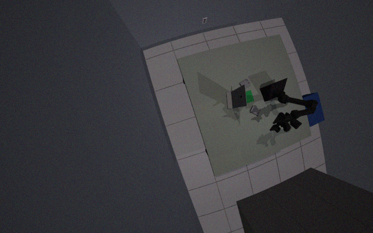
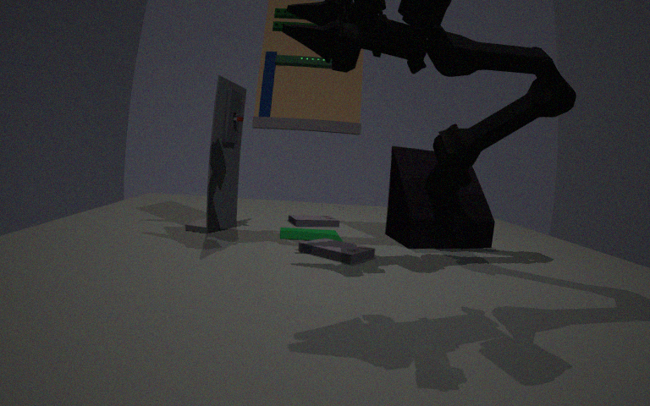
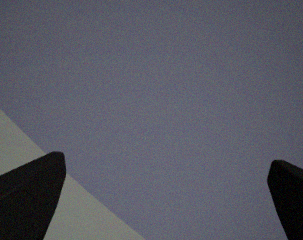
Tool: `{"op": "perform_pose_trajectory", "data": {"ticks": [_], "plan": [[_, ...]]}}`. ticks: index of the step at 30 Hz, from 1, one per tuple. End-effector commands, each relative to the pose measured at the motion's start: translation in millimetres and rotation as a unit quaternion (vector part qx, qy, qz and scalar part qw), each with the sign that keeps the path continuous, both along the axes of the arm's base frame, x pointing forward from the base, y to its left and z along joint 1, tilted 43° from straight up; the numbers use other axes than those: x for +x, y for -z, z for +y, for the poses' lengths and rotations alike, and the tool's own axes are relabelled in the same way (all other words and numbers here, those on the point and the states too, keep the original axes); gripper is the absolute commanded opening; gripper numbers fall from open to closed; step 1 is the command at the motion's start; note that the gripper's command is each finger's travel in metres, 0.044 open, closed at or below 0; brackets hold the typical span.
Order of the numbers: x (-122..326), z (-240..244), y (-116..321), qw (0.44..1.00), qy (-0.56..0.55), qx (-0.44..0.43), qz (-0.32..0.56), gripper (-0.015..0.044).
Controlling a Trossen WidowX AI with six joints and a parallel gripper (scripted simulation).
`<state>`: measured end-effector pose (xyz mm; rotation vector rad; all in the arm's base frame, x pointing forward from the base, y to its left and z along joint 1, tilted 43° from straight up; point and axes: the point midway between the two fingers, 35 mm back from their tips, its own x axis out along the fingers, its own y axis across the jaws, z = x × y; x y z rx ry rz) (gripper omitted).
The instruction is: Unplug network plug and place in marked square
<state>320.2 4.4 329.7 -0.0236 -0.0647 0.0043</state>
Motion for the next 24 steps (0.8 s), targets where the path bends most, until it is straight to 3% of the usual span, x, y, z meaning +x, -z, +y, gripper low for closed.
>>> {"op": "perform_pose_trajectory", "data": {"ticks": [1, 9, 24], "plan": [[0.6, -0.5, 1.4, 1.0, 0.001, -0.002, 0.001, 0.0374], [19.4, -24.4, 65.3, 0.993, 0.044, -0.096, 0.053, 0.0164], [7.7, -72.7, 192.1, 0.939, 0.098, -0.278, 0.178, 0.0156]]}}
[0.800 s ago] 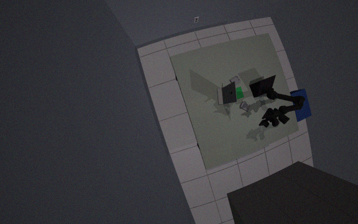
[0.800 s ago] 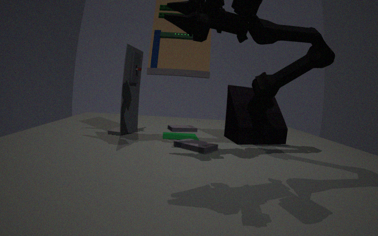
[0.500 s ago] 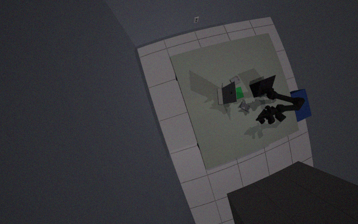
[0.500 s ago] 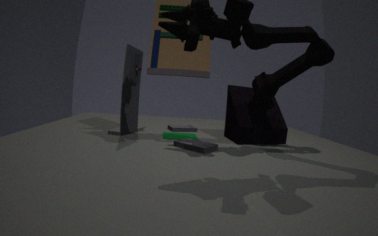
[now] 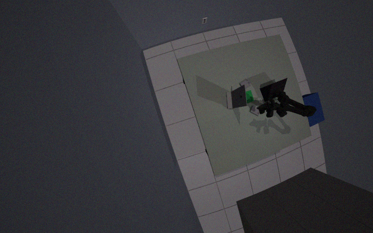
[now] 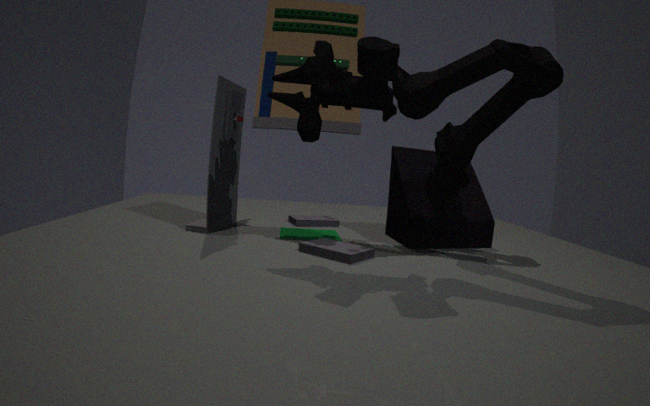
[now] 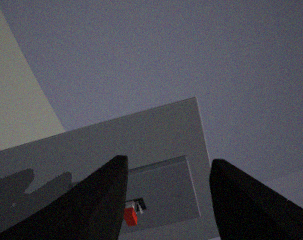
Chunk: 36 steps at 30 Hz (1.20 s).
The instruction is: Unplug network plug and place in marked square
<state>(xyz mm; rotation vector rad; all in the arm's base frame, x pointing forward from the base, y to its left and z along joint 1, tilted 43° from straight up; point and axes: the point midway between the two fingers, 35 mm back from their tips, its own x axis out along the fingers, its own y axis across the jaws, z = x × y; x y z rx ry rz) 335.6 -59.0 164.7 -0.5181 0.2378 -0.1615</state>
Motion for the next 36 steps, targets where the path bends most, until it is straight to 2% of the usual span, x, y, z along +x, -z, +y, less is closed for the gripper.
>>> {"op": "perform_pose_trajectory", "data": {"ticks": [1, 9, 16, 36], "plan": [[-10.7, -12.1, 34.9, 0.998, 0.013, -0.048, 0.044, 0.0156], [-42.0, -30.6, 90.2, 0.983, 0.027, -0.133, 0.125, 0.0156], [-44.7, -32.0, 94.4, 0.981, 0.028, -0.14, 0.132, 0.0156], [12.4, -41.4, 105.1, 0.981, 0.028, -0.14, 0.13, 0.0156]]}}
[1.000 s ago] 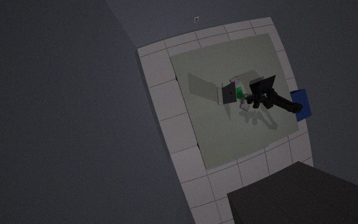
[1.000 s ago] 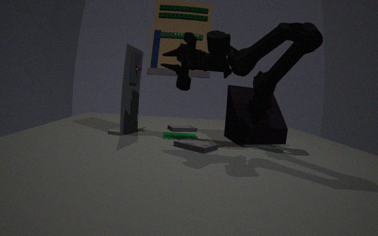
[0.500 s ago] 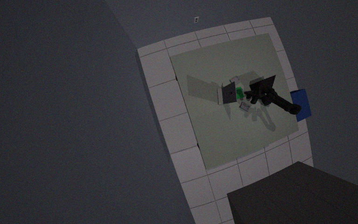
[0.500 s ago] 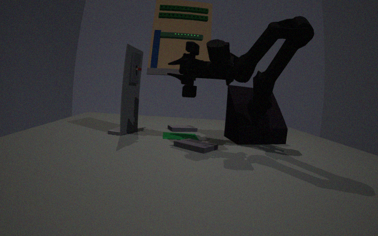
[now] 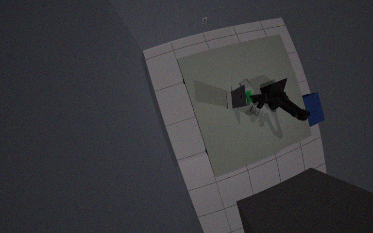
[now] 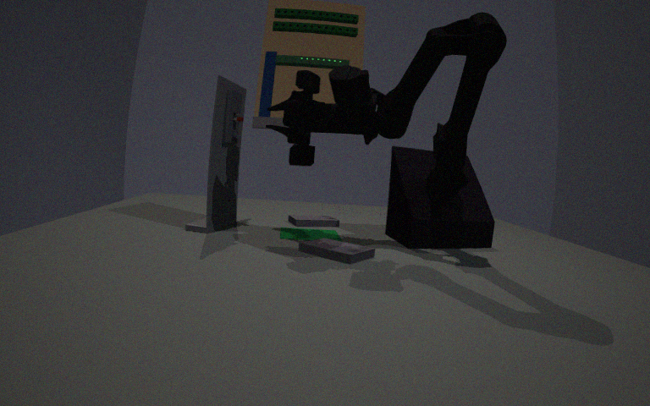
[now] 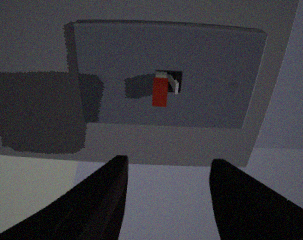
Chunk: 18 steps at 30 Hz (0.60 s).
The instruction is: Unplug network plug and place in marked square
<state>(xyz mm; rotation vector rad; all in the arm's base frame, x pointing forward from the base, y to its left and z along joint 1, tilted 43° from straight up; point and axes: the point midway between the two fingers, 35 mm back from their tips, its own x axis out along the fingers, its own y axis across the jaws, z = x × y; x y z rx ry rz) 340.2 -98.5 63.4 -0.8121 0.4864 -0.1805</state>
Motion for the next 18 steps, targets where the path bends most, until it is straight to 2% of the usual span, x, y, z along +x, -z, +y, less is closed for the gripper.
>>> {"op": "perform_pose_trajectory", "data": {"ticks": [1, 18], "plan": [[8.3, -2.0, 4.0, 1.0, 0.002, -0.001, 0.001, 0.0156], [31.7, -6.1, 6.6, 1.0, 0.002, -0.002, 0.001, 0.0156]]}}
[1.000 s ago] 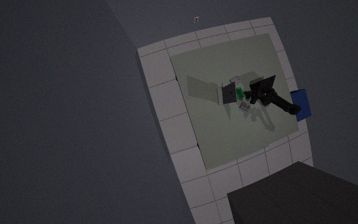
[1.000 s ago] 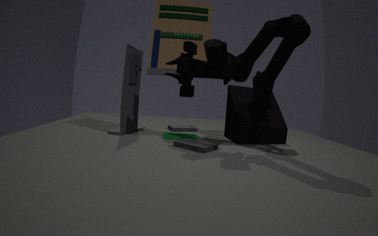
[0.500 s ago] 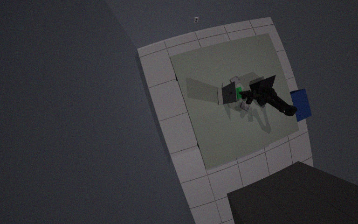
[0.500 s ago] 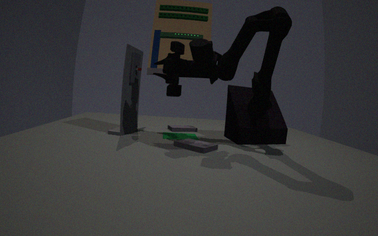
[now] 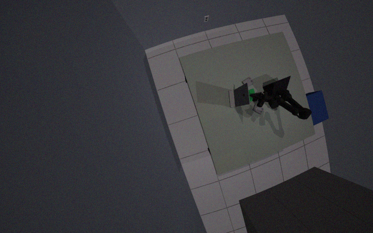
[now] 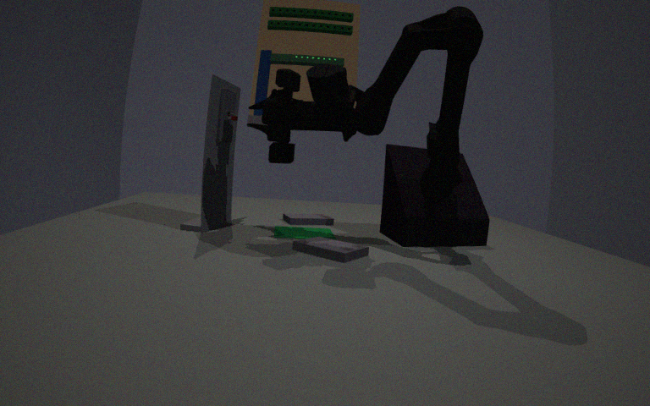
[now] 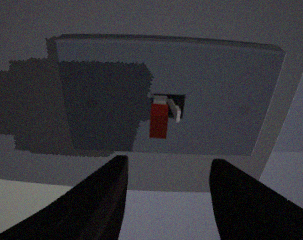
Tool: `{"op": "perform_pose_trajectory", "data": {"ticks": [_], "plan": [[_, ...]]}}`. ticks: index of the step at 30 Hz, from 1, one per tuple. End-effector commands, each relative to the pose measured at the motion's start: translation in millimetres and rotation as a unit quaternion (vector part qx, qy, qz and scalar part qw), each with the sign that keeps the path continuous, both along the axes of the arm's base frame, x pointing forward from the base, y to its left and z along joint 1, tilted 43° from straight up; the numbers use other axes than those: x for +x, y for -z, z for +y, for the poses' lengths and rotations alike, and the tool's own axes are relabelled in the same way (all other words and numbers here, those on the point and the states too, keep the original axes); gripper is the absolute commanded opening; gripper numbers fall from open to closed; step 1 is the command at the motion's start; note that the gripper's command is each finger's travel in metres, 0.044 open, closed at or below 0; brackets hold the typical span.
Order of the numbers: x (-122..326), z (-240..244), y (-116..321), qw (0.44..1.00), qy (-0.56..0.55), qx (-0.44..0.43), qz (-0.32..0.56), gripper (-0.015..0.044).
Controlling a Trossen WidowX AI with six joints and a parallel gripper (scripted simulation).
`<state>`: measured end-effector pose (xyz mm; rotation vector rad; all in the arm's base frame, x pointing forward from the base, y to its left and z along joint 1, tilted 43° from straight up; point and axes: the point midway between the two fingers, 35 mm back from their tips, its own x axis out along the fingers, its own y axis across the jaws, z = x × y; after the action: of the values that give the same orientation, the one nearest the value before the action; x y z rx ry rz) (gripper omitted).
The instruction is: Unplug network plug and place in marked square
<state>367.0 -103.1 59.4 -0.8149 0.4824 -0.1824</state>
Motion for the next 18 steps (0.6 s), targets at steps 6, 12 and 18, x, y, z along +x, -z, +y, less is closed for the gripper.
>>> {"op": "perform_pose_trajectory", "data": {"ticks": [6, 12, 18], "plan": [[13.9, -3.0, 4.1, 1.0, 0.002, 0.0, 0.002, 0.0156], [22.8, -4.4, 5.9, 1.0, 0.002, 0.0, 0.002, 0.0156], [31.7, -5.8, 7.9, 1.0, 0.002, 0.0, 0.002, 0.0156]]}}
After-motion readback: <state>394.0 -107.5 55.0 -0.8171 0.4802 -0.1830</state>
